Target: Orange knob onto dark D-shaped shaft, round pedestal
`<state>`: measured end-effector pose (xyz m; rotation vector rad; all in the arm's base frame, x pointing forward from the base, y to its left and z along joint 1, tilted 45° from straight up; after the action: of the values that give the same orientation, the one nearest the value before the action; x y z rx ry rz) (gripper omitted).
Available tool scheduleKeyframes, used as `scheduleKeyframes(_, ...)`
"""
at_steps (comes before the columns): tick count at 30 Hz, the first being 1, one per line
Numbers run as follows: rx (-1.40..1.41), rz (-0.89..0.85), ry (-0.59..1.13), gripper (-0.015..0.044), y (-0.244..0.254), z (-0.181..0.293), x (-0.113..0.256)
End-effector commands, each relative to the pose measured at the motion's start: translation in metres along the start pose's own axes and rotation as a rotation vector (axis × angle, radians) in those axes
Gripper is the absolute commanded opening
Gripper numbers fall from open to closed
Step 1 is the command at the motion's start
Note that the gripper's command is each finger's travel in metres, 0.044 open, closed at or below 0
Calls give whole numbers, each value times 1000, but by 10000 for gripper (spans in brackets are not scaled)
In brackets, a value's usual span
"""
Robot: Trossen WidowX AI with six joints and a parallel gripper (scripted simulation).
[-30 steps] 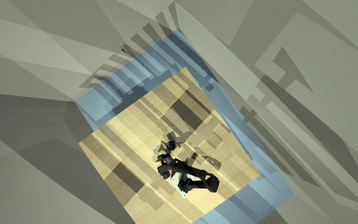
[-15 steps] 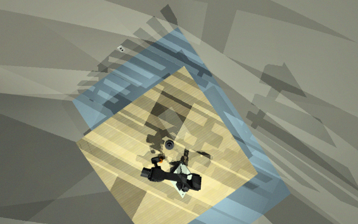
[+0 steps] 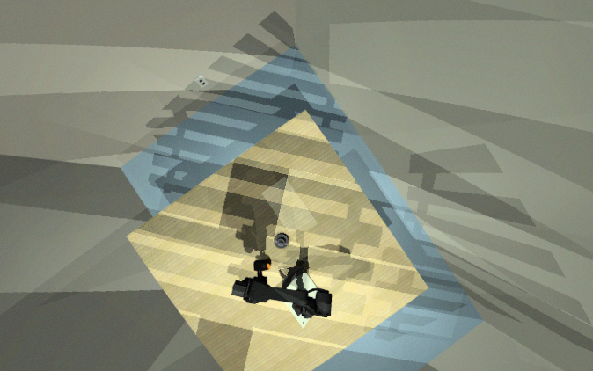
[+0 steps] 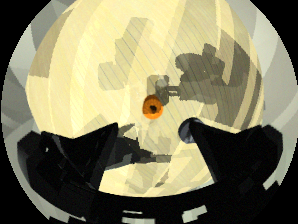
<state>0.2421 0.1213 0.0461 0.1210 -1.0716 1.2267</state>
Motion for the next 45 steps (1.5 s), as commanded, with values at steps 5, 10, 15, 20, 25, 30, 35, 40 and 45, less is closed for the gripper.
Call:
scheduleKeyframes(5,-714,7,0,440,0,0,0)
scheduleKeyframes(10,-1125,7,-1,440,0,0,-1)
scheduleKeyframes(15,-1140,7,-1,440,0,0,-1)
scheduleKeyframes(20,-1140,7,-1,440,0,0,-1)
scheduleKeyframes(25,-1140,7,-1,440,0,0,-1)
scheduleKeyframes(30,-1140,9,-1,440,-1,0,-35)
scheduleKeyframes(35,-1141,9,-1,440,-1,0,-40)
scheduleKeyframes(40,-1141,9,-1,440,-1,1,-50)
scheduleKeyframes(45,-1140,9,-1,440,-1,0,-56)
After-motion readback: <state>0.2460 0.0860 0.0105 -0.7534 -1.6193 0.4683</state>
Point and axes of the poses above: the point midway between the two fingers, 35 mm back from their tips, its own x axis back along the fingers, its own y axis across the jaws, z = x × y, the point moved 7 cm from there along x, back along the fingers, and after that the axes turned 8 degrees about -x, right-handed, at the moved point
